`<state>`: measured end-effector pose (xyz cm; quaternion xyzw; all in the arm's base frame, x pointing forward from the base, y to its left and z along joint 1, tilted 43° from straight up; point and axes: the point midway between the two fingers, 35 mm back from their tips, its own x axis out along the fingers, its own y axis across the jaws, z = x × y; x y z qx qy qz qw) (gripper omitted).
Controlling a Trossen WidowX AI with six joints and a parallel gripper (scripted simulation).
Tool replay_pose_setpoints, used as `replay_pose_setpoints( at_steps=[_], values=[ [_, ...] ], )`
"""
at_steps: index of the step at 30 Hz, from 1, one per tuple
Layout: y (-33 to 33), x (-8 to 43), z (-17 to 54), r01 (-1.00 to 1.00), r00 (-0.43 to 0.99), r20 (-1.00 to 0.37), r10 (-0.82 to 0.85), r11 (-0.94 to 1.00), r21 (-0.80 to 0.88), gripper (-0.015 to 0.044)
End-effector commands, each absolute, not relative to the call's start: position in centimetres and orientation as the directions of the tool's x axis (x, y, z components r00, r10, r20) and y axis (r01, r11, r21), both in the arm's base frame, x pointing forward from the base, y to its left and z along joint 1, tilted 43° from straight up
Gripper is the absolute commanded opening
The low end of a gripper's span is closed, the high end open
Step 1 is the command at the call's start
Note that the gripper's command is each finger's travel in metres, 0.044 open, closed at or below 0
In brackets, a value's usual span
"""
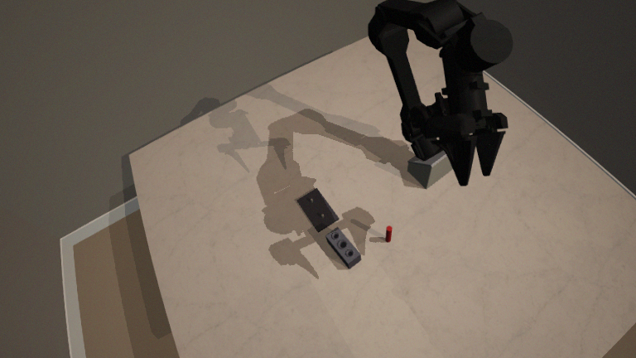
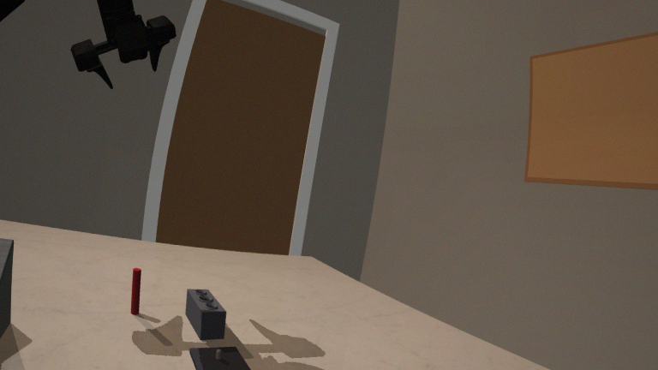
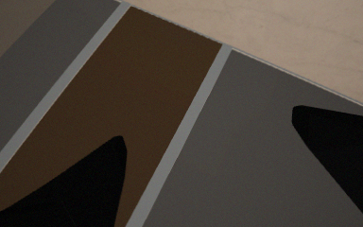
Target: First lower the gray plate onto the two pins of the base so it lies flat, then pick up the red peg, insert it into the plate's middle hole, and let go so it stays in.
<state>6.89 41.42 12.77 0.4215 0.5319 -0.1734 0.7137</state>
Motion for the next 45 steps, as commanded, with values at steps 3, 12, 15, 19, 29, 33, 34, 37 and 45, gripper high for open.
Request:
replay_pose_setpoints(
  at_steps=[3,12,15,19,29,33,34,37,45],
  values=[
    [37.5,15.4,10.0,0.771,0.429,-0.902,-0.045,0.539,0.34,0.044],
    [26.7,26.9,6.4,0.909,0.33,-0.828,-0.453,0.391,0.148,0.044],
    [22.3,29.5,5.5,0.945,0.25,-0.784,-0.568,0.321,0.069,0.044],
    [18.5,31.3,4.8,0.967,0.171,-0.742,-0.648,0.256,-0.001,0.044],
    [15.7,32.3,1.2,0.967,0.172,-0.742,-0.648,0.256,0.0,0.044],
    [14.5,32.5,-0.2,0.967,0.172,-0.741,-0.649,0.256,0.001,0.044],
    [14.5,32.5,-0.2,0.967,0.172,-0.741,-0.649,0.256,0.001,0.044],
    [13.8,32.7,-1.3,0.967,0.173,-0.74,-0.65,0.256,0.001,0.044],
    [13.4,32.9,-1.9,0.967,0.173,-0.74,-0.649,0.256,0.001,0.044]
  ],
)
